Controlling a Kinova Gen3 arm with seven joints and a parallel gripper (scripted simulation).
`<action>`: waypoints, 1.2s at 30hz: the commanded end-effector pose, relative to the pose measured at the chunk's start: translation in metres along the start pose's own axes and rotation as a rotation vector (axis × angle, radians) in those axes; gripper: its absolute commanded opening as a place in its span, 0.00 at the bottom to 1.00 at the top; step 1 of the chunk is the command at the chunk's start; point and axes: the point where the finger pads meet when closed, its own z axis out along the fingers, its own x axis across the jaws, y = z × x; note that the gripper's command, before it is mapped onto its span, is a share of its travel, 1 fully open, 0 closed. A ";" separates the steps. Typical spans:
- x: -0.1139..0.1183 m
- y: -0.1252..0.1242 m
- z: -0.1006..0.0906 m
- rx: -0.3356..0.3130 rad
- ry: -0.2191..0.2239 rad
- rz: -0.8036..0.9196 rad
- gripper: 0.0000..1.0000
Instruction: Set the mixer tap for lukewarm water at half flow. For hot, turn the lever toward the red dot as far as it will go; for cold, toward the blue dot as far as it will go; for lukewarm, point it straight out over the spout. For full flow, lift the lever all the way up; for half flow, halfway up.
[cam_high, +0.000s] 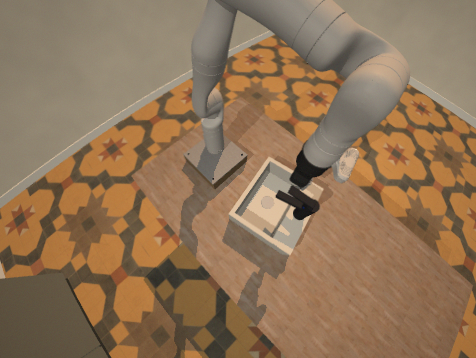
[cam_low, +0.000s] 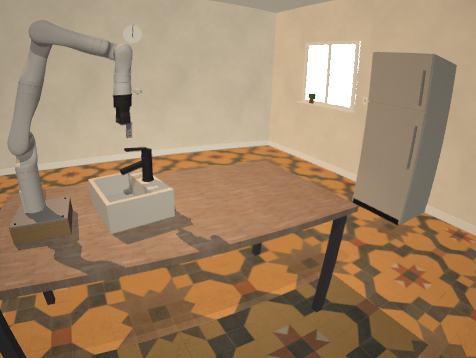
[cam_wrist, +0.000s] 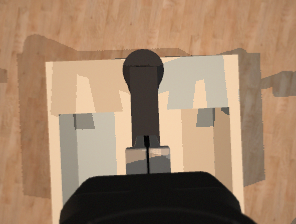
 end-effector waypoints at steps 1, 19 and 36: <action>0.000 0.000 -0.001 0.002 0.000 0.000 0.00; 0.000 -0.001 -0.001 0.002 0.000 0.016 0.00; 0.004 -0.002 -0.001 0.001 -0.001 0.135 0.00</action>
